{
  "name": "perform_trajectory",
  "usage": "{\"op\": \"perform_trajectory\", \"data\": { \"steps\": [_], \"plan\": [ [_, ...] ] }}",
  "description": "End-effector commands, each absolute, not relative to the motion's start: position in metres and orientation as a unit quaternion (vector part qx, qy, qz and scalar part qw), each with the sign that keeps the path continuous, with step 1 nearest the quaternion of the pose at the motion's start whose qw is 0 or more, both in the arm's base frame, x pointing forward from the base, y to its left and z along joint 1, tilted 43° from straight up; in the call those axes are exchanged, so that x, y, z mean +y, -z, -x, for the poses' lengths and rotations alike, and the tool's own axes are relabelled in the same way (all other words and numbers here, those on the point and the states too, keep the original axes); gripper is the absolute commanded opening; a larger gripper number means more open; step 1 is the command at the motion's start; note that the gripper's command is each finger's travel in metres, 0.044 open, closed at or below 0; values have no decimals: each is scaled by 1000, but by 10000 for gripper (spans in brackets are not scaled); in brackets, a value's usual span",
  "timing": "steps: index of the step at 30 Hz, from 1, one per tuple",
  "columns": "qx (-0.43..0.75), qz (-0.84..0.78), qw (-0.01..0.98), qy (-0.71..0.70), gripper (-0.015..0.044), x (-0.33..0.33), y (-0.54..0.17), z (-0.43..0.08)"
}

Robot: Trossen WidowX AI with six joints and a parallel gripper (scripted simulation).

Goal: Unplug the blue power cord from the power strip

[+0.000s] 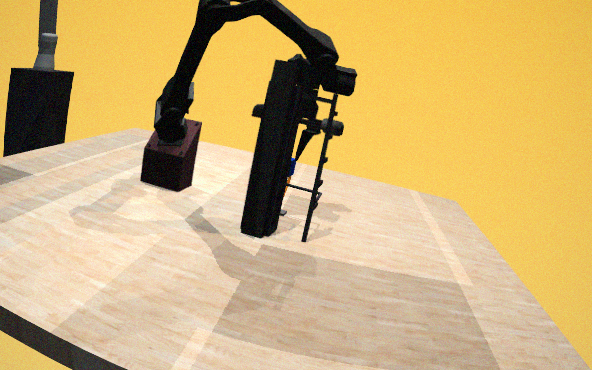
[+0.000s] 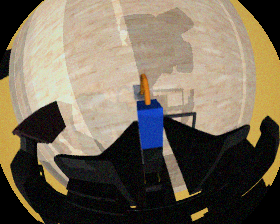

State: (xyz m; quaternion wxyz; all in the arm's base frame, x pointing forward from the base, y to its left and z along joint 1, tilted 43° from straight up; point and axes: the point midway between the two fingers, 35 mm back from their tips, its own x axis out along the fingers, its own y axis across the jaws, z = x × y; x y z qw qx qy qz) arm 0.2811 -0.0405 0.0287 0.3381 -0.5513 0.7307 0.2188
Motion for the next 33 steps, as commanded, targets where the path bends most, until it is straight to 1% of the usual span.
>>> {"op": "perform_trajectory", "data": {
  "steps": [1,6,10,15,33],
  "plan": [
    [729,553,340,-216,210,-44,-32,-281],
    [729,553,340,-216,341,-44,-32,-281],
    [728,553,341,-217,440,-26,-21,-288],
    [728,553,342,-217,440,6,-1,-298],
    [728,553,342,-217,440,6,-1,-298]
  ]
}}
